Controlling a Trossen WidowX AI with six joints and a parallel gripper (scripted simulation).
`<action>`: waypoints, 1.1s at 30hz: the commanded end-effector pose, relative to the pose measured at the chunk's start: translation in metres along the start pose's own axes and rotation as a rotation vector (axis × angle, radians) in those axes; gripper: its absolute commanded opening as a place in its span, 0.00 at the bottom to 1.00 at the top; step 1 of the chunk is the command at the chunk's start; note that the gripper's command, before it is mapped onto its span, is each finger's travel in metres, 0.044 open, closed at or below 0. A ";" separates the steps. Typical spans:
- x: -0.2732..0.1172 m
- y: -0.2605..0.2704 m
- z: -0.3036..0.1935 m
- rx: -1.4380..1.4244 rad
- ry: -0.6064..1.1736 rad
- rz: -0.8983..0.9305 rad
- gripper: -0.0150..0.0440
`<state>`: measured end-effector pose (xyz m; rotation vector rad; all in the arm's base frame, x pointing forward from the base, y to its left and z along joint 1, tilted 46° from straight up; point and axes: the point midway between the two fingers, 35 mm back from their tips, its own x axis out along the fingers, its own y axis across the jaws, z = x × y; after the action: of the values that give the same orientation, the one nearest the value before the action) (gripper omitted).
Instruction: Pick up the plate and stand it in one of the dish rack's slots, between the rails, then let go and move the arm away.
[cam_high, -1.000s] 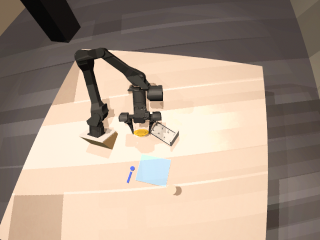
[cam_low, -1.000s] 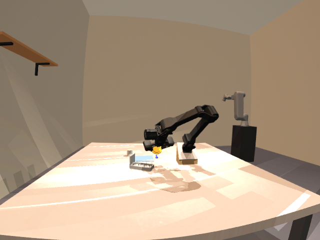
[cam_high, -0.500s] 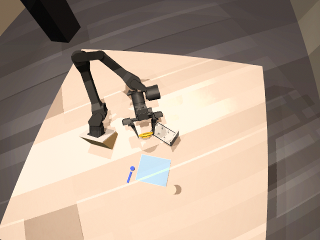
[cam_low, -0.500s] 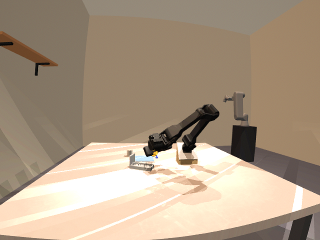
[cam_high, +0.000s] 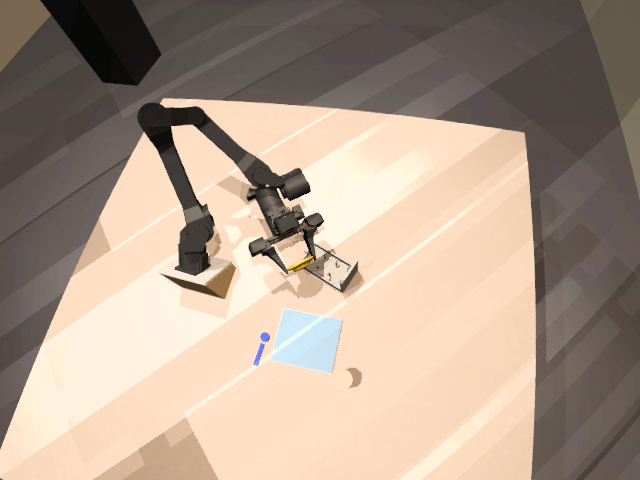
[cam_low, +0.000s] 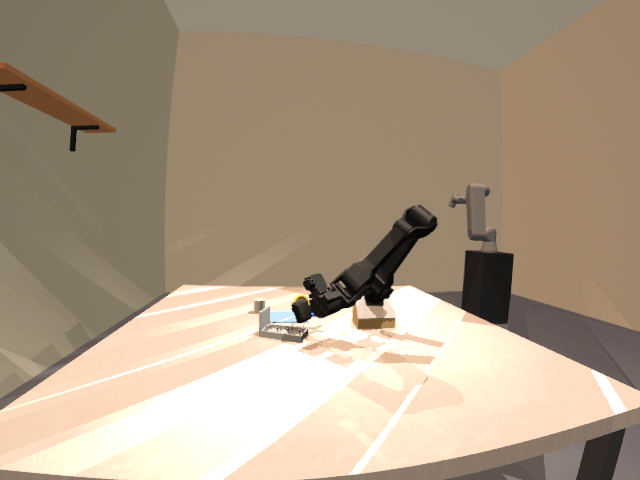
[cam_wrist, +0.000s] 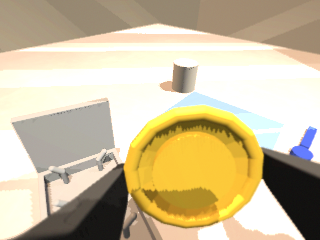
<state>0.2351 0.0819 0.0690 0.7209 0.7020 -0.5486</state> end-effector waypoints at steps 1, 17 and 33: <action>-0.005 0.004 -0.002 -0.006 -0.065 0.073 0.25; -0.030 0.015 -0.012 -0.002 -0.248 0.314 0.25; -0.052 0.012 -0.014 0.074 -0.354 0.475 0.25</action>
<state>0.2061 0.1116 0.1022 0.7861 0.1891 -0.2602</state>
